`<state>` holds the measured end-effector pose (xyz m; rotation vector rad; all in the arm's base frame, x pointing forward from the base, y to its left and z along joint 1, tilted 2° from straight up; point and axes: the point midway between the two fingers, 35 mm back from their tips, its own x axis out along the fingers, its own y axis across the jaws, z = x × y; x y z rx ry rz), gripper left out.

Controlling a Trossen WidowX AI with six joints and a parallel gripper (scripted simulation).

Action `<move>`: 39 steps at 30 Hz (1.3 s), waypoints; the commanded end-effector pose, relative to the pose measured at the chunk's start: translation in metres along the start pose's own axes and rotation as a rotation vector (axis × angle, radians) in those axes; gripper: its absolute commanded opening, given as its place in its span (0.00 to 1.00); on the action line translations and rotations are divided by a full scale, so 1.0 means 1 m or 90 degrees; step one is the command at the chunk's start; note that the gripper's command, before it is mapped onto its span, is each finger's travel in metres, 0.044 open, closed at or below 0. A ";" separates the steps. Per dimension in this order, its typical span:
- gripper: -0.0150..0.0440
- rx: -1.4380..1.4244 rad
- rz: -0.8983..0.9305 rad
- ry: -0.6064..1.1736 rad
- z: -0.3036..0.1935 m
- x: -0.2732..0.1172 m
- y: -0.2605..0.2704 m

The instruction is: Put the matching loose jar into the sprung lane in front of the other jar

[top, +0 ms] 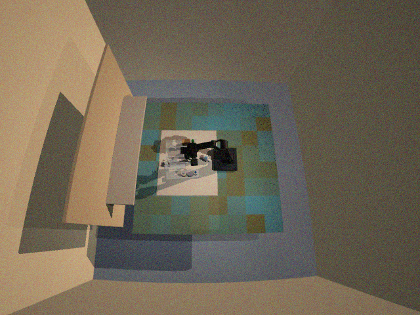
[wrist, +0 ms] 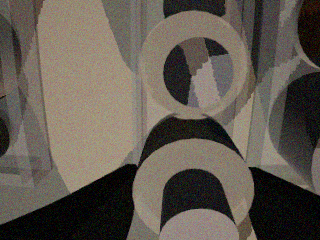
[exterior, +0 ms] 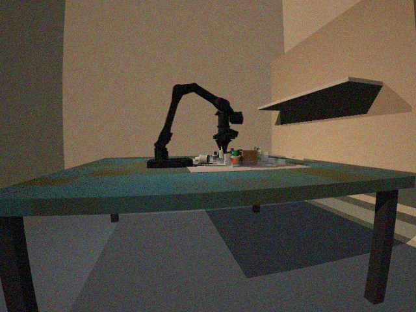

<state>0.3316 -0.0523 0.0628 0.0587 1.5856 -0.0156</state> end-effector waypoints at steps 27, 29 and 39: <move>0.25 0.002 0.001 -0.013 0.006 -0.001 0.000; 0.25 0.002 0.001 -0.013 0.006 0.000 0.000; 0.25 0.002 0.001 -0.013 0.006 0.003 0.000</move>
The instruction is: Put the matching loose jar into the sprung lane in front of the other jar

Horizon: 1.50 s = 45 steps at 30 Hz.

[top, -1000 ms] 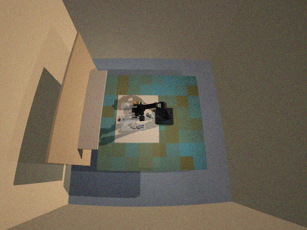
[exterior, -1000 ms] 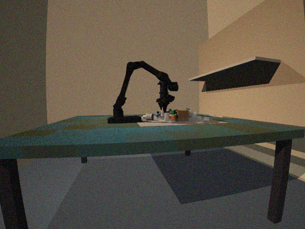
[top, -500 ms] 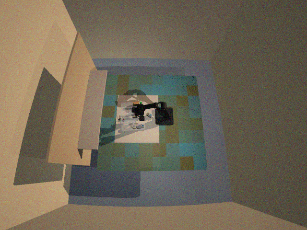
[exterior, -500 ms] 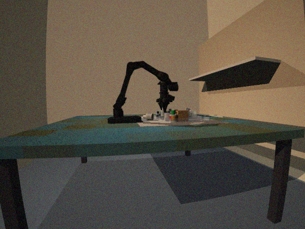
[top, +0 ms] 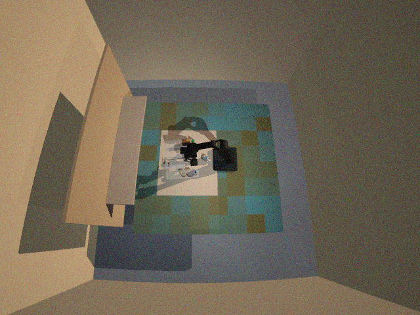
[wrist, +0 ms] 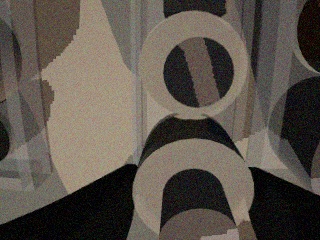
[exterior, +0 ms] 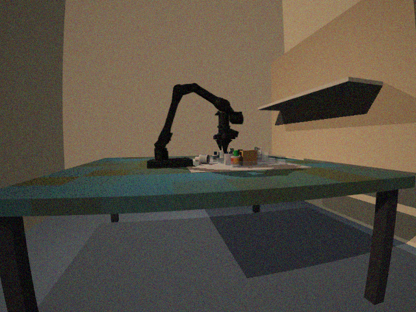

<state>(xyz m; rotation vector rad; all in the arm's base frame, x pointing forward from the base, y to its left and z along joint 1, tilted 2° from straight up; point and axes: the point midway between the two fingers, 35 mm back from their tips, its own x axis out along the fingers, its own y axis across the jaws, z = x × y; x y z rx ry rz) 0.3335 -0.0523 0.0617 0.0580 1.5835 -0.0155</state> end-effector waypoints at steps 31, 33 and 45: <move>0.25 0.002 0.001 -0.011 0.004 0.011 0.000; 0.25 0.002 0.001 -0.011 0.004 0.011 0.000; 0.25 0.002 0.001 -0.011 0.003 0.015 0.000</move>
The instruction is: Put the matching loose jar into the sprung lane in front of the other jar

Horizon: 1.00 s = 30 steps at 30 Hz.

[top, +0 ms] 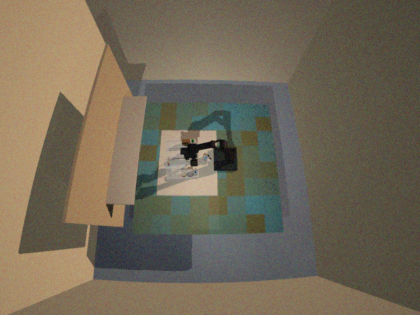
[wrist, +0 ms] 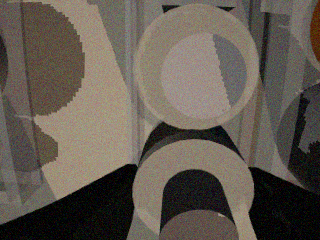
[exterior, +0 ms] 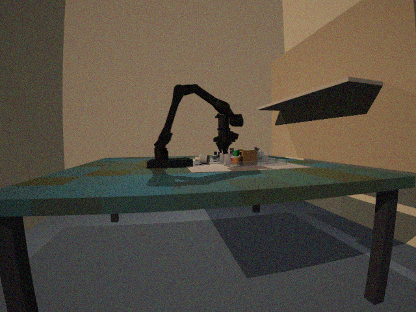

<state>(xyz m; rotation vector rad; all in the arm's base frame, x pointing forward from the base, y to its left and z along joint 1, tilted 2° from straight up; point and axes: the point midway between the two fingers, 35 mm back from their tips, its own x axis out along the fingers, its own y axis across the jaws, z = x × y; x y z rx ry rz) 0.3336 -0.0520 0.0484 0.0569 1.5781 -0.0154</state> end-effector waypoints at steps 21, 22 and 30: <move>0.25 0.003 0.001 -0.008 0.002 0.008 0.000; 0.25 0.003 0.001 -0.008 0.002 0.008 0.000; 0.25 0.003 0.001 -0.008 0.001 0.009 0.000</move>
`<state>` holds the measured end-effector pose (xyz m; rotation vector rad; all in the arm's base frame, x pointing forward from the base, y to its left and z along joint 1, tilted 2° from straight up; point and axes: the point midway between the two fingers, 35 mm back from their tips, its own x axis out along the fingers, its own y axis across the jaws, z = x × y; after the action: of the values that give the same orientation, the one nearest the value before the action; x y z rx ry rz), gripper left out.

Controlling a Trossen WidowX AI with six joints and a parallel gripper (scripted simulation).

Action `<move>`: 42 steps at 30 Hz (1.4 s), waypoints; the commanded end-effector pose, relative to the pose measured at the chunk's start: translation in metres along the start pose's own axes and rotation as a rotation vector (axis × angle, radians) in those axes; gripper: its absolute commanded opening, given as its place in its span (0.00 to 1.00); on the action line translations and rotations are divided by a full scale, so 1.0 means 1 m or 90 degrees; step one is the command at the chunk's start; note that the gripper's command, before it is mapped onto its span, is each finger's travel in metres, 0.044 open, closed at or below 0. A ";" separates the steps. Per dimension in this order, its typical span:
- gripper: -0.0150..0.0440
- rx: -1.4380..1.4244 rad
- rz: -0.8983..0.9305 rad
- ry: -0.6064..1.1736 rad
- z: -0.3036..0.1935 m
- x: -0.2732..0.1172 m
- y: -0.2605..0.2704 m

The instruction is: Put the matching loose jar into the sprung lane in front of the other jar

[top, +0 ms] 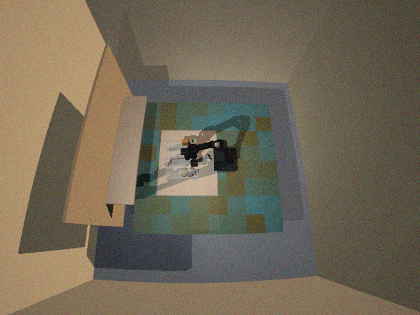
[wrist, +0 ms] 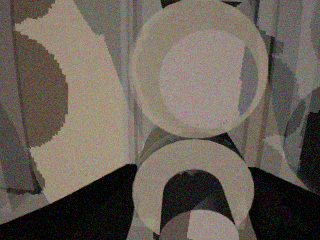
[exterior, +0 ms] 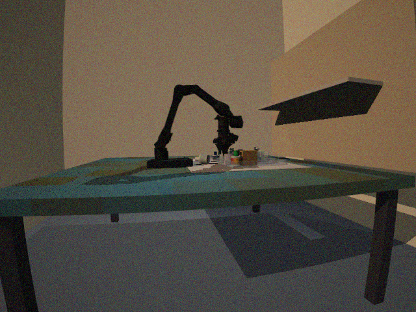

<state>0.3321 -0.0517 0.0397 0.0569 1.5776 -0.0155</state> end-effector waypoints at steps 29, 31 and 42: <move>0.25 0.003 0.001 -0.007 -0.006 0.001 0.000; 0.25 0.003 0.001 -0.007 -0.006 0.001 0.000; 0.39 0.003 0.001 -0.007 -0.005 0.001 0.000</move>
<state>0.3269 -0.0513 0.0392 0.0591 1.5647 -0.0173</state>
